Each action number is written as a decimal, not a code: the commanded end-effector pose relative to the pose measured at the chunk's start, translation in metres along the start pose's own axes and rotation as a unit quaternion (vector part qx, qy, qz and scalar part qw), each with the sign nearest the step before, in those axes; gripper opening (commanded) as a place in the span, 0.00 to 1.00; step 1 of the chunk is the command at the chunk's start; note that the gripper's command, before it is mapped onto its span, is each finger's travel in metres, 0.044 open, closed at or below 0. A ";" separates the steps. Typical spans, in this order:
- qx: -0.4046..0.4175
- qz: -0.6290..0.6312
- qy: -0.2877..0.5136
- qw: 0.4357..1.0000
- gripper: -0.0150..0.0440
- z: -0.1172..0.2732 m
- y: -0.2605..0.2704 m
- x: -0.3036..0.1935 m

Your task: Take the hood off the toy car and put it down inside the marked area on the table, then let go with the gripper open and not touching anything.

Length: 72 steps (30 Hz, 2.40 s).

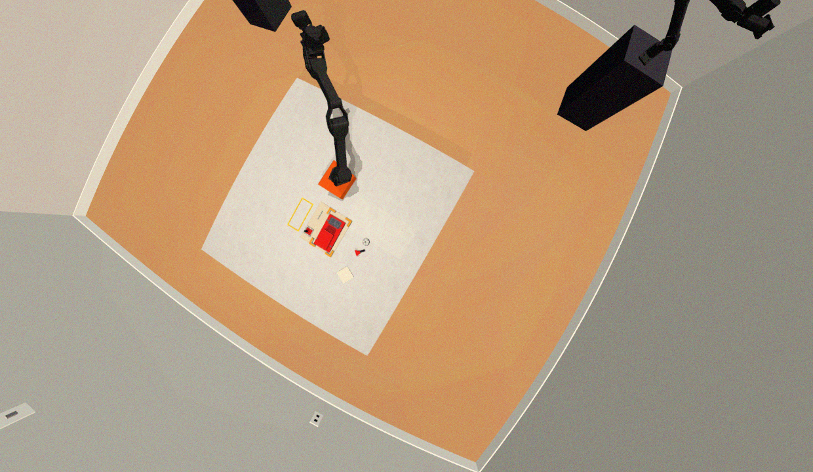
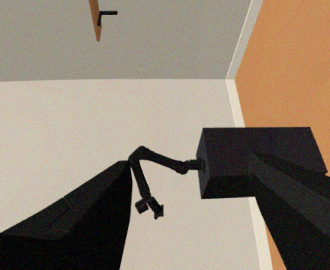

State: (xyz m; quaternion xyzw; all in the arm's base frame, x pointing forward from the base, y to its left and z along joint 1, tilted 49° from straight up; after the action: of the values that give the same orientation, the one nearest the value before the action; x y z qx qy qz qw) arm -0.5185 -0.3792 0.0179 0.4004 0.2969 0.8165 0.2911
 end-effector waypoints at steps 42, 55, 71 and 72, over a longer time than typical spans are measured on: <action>0.153 0.486 0.508 0.695 1.00 0.418 -0.005 -0.374; 0.203 0.614 0.616 0.450 1.00 0.587 -0.095 -0.392; 0.239 0.686 0.682 0.085 1.00 0.760 -0.232 -0.312; 0.240 0.687 0.683 0.059 1.00 0.769 -0.242 -0.303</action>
State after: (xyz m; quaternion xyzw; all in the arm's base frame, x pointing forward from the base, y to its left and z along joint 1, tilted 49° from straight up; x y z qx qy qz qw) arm 0.3116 -0.2934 0.0776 -0.2219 0.1601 0.5199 -0.8092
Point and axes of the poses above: the point midway between the two fingers, 35 mm back from their tips, its own z axis back along the fingers, its own y axis across the jaws, x = y × z, the point moved 5 cm from there along z, back along the fingers, and after that the axes turned 11 degrees about -z, right-handed, at the moved point
